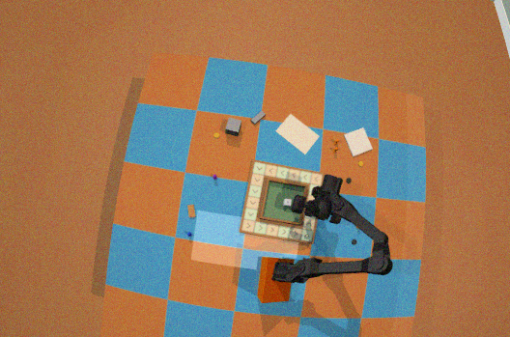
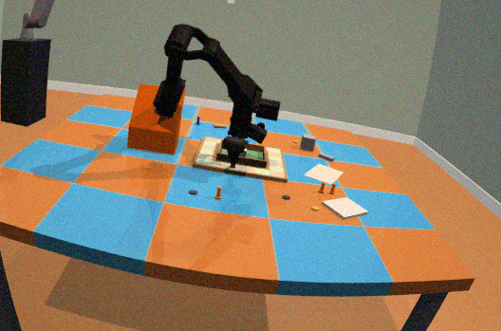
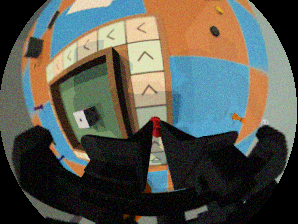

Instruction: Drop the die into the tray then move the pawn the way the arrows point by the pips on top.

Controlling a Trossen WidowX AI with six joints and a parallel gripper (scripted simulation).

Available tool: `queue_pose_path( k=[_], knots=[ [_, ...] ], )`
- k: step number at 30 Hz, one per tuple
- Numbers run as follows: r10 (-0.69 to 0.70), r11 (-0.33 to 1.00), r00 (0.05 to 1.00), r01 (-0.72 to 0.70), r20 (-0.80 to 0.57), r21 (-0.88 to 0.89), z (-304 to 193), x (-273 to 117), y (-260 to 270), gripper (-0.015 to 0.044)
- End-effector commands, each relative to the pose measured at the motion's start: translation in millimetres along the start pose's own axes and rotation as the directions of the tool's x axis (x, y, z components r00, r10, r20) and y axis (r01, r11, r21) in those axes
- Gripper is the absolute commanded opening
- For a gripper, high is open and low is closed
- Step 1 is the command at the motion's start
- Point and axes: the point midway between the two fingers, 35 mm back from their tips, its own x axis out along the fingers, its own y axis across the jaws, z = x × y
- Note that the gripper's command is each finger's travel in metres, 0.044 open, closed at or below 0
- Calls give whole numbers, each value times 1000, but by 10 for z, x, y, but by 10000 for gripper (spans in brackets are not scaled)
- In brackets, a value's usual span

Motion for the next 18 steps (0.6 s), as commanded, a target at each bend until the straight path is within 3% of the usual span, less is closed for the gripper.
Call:
queue_pose_path(
  k=[1,18],
  knots=[
    [4,1000,1000,-4,-1,-8,-4,-3,11,0],
    [25,1000,1000,-25,-6,-9,21,-893,95,0]
  ],
)
